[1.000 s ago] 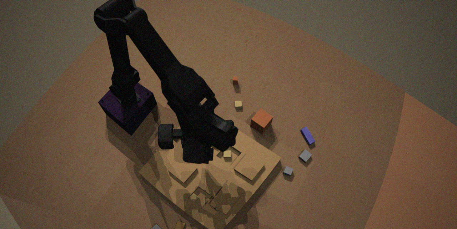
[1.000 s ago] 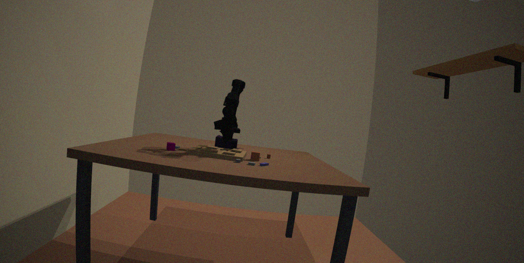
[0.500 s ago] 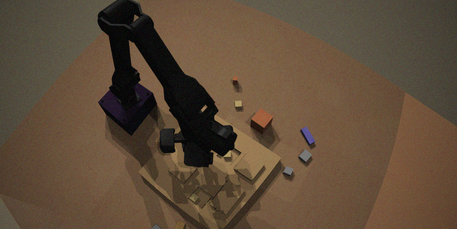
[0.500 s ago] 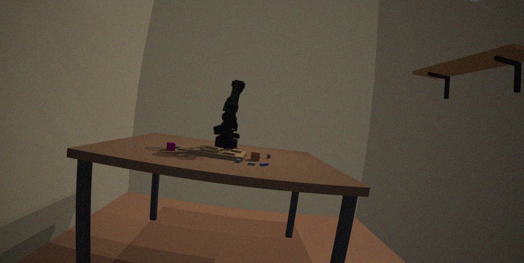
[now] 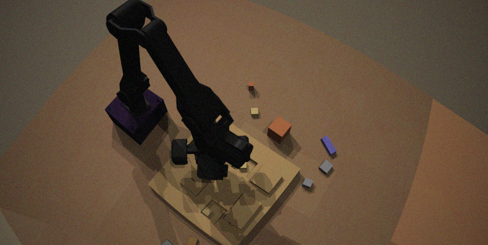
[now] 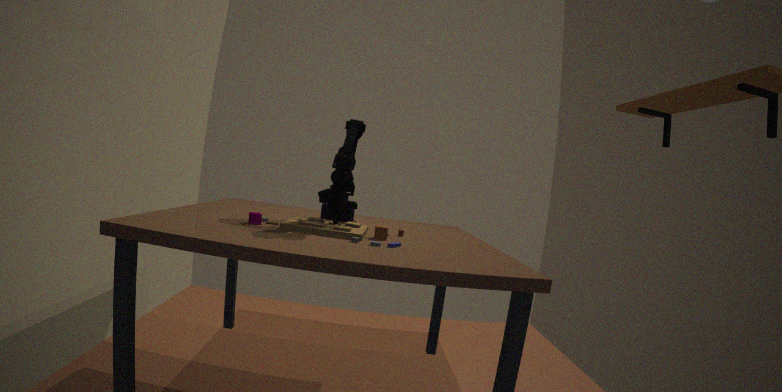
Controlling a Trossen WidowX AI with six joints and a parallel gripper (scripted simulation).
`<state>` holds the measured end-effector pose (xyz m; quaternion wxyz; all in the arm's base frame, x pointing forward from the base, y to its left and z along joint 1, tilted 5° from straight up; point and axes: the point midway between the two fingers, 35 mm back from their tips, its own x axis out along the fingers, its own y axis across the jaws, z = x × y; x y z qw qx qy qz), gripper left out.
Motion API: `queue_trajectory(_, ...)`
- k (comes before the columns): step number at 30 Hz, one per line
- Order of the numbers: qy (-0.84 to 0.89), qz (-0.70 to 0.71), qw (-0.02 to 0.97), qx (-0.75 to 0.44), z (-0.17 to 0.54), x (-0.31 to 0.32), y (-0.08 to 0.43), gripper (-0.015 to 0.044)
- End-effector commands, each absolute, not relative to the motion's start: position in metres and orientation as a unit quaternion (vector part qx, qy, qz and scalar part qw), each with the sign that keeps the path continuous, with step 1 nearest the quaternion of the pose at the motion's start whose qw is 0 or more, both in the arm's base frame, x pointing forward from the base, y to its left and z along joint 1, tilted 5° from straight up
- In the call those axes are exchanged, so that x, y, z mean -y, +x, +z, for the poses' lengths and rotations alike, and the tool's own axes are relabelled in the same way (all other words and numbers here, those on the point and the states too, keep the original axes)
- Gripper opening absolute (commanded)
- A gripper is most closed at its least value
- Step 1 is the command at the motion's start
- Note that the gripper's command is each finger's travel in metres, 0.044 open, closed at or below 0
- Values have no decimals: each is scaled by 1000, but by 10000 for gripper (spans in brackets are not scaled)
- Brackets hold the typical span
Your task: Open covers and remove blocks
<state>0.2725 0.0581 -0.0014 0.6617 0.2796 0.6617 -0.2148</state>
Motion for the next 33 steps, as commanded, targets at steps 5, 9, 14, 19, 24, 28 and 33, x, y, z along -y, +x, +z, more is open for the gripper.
queue_trajectory(5, 282, -215, 660, -662, -5, -56, 272, 0)
queue_trajectory(9, 281, -215, 660, -662, -6, -53, 272, 0)
queue_trajectory(14, 281, -215, 660, -662, -6, -53, 272, 0)
queue_trajectory(19, 281, -215, 660, -662, -6, -53, 272, 0)
queue_trajectory(24, 281, -215, 660, -662, -6, -53, 271, 0)
queue_trajectory(28, 281, -215, 660, -662, -6, -53, 271, 0)
queue_trajectory(33, 281, -215, 660, -662, -6, -53, 271, 0)
